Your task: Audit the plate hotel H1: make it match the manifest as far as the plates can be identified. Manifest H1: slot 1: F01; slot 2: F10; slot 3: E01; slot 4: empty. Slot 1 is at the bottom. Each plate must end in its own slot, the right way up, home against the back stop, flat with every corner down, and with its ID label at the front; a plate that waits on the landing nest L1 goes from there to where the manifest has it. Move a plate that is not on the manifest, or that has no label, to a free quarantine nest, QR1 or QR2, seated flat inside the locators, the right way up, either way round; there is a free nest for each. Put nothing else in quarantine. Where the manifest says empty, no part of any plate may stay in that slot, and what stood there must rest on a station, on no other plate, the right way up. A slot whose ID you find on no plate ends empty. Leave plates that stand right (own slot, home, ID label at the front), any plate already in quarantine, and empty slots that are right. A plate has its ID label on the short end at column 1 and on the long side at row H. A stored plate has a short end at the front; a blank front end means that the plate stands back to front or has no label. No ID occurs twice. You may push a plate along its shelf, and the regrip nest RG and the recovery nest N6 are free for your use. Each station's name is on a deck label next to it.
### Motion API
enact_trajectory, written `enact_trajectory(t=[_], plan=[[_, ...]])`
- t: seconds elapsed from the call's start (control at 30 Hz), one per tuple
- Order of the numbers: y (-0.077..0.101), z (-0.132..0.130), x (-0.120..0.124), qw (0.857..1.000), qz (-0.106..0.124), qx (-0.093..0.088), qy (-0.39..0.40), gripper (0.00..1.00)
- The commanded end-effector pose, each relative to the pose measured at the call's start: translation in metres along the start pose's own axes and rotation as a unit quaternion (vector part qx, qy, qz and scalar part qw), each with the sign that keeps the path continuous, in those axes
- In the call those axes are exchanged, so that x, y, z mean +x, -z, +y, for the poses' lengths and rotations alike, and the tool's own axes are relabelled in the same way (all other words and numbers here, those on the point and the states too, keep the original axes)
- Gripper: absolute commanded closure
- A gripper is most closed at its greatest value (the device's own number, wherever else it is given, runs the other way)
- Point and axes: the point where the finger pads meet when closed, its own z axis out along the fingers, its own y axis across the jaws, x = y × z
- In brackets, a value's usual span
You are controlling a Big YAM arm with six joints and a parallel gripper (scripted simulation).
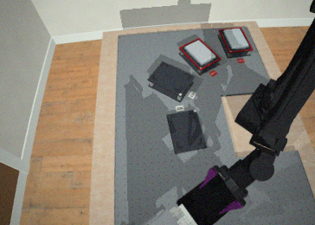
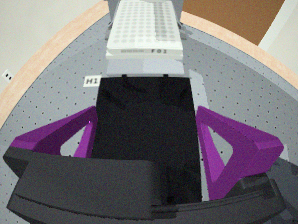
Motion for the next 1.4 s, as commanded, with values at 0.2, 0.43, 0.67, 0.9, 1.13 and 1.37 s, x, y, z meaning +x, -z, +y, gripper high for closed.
enact_trajectory(t=[0.2, 0.43, 0.67, 0.9, 1.13, 1.37], plan=[[-0.002, 0.006, -0.006, 1.0, -0.013, -0.005, -0.007, 1.0], [-0.002, 0.006, -0.006, 1.0, -0.013, -0.005, -0.007, 1.0], [-0.002, 0.006, -0.006, 1.0, -0.013, -0.005, -0.007, 1.0], [-0.002, 0.006, -0.006, 1.0, -0.013, -0.005, -0.007, 1.0], [-0.008, 0.011, -0.017, 1.0, -0.025, -0.01, -0.012, 1.0], [-0.015, 0.005, -0.014, 1.0, -0.015, -0.001, -0.004, 1.0]])
